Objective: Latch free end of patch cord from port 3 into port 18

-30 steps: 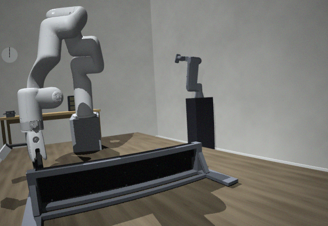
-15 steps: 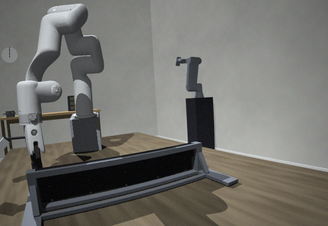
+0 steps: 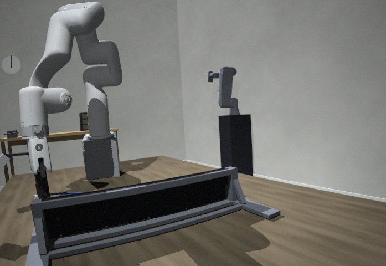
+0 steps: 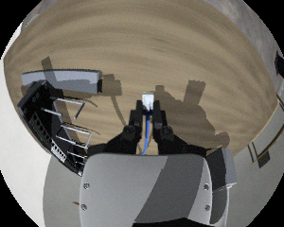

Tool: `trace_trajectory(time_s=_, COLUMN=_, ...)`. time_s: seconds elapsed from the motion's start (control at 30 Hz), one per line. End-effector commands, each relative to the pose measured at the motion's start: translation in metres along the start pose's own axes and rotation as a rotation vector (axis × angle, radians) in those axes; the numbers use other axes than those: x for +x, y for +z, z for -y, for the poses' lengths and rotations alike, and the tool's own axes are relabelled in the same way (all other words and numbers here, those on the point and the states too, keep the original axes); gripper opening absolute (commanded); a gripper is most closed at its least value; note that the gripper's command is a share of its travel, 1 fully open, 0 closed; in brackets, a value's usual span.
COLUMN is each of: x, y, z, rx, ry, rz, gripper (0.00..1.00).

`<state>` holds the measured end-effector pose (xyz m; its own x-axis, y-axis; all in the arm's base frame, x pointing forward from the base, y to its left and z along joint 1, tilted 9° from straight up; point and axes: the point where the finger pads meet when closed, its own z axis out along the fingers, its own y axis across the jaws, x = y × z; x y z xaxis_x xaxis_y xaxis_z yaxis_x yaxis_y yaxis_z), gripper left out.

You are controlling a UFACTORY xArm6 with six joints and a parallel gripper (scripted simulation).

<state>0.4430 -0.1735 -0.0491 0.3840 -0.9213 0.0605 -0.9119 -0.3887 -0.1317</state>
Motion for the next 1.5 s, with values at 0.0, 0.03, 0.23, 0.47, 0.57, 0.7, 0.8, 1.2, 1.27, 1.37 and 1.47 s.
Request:
trace_trajectory(time_s=0.0, x=0.001, y=-0.008, z=0.001, rx=0.002, ry=0.000, rz=-0.003, gripper=0.00)
trace_trajectory(time_s=0.03, x=0.001, y=-0.008, z=0.001, rx=0.002, ry=0.000, rz=-0.003, gripper=0.00)
trace_trajectory(time_s=0.23, x=0.001, y=-0.011, z=0.001, rx=0.002, ry=0.000, rz=-0.003, gripper=0.00)
trace_trajectory(time_s=0.47, x=0.001, y=-0.013, z=0.001, rx=0.002, ry=0.000, rz=-0.003, gripper=0.00)
trace_trajectory(time_s=0.57, x=0.001, y=-0.013, z=0.001, rx=0.002, ry=0.000, rz=-0.003, gripper=0.00)
trace_trajectory(time_s=0.7, x=0.001, y=-0.013, z=0.001, rx=0.002, ry=0.000, rz=-0.003, gripper=0.00)
trace_trajectory(time_s=0.8, x=0.001, y=-0.013, z=0.001, rx=0.003, ry=0.000, rz=-0.003, gripper=0.00)
trace_trajectory(time_s=1.2, x=0.001, y=-0.014, z=0.002, rx=0.003, ry=-0.008, rz=-0.004, gripper=0.00)
trace_trajectory(time_s=1.27, x=0.000, y=-0.014, z=0.004, rx=0.003, ry=-0.017, rz=-0.004, gripper=0.00)
trace_trajectory(time_s=1.37, x=-0.002, y=-0.015, z=0.007, rx=0.003, ry=-0.042, rz=-0.004, gripper=0.00)
trace_trajectory(time_s=1.47, x=-0.006, y=-0.016, z=0.011, rx=0.002, ry=-0.082, rz=-0.004, gripper=0.00)
